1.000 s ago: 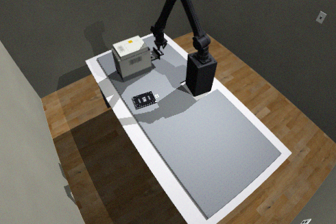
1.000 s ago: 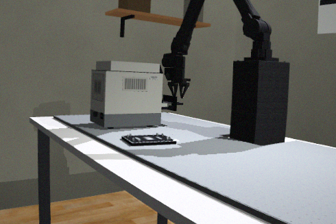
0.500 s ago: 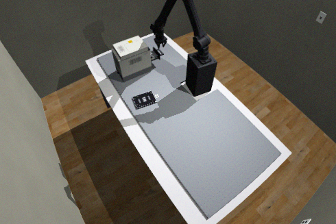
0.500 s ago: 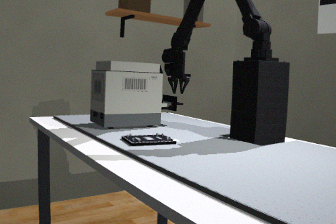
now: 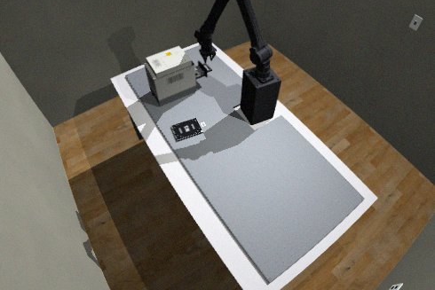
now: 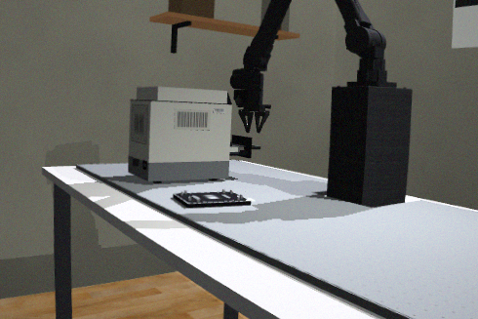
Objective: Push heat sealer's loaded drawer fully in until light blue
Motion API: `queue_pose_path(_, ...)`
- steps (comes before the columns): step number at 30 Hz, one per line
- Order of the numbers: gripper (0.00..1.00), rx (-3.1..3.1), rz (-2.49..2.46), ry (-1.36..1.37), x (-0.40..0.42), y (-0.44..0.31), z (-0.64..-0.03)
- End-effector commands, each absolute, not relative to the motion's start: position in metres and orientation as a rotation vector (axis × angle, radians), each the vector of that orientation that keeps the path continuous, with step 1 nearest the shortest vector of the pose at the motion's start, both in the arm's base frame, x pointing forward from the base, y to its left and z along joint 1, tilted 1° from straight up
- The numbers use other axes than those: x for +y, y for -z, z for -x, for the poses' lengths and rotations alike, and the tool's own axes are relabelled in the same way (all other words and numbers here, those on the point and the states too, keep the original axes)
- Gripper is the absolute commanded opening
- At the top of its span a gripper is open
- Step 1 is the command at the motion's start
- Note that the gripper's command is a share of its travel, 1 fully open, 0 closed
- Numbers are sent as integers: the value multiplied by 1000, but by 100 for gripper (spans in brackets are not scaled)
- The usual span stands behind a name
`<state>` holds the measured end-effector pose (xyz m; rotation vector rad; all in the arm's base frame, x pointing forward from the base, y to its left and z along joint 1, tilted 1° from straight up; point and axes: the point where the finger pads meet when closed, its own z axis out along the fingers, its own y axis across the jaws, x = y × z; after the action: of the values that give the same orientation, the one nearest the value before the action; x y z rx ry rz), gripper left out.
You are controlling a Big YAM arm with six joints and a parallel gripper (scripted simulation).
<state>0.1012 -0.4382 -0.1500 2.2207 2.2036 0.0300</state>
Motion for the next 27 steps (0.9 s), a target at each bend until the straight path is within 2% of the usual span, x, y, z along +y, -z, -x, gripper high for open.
queue_pose_path(1,45,2175,-2194,6,-454,132,-102)
queue_pose_path(22,45,2175,-2194,6,-454,132,-102)
queue_pose_path(23,30,2159,-2175,-31,-450,136,-94)
queue_pose_path(27,30,2092,-2102,-165,-450,137,-85)
